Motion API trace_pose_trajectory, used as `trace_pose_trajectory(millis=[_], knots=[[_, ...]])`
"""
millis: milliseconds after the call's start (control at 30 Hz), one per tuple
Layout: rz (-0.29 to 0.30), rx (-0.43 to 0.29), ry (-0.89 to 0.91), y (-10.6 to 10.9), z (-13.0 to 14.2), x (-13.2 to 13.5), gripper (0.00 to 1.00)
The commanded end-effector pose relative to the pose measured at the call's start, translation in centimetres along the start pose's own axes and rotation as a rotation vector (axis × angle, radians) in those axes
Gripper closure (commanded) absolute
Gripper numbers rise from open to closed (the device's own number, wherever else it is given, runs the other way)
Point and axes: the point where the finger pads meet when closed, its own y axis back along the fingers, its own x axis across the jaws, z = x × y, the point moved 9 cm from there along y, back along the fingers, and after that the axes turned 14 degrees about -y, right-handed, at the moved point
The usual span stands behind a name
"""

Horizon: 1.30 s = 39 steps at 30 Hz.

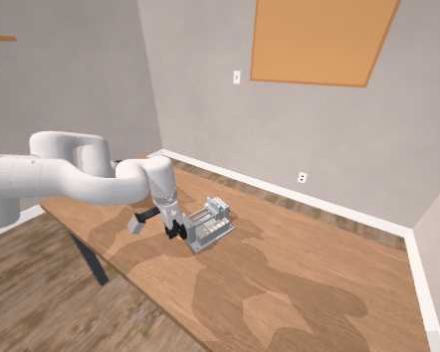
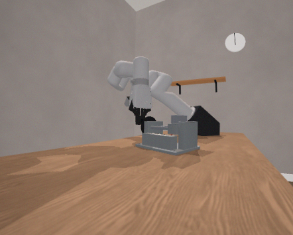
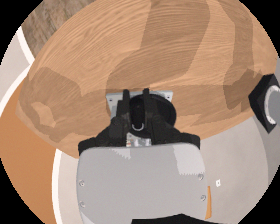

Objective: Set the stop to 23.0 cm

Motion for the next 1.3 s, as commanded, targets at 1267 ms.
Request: trace_pose_trajectory(millis=[1267], knots=[[0.002,-0.002,0.003,-3.4,-1.2,4.9,0.94]])
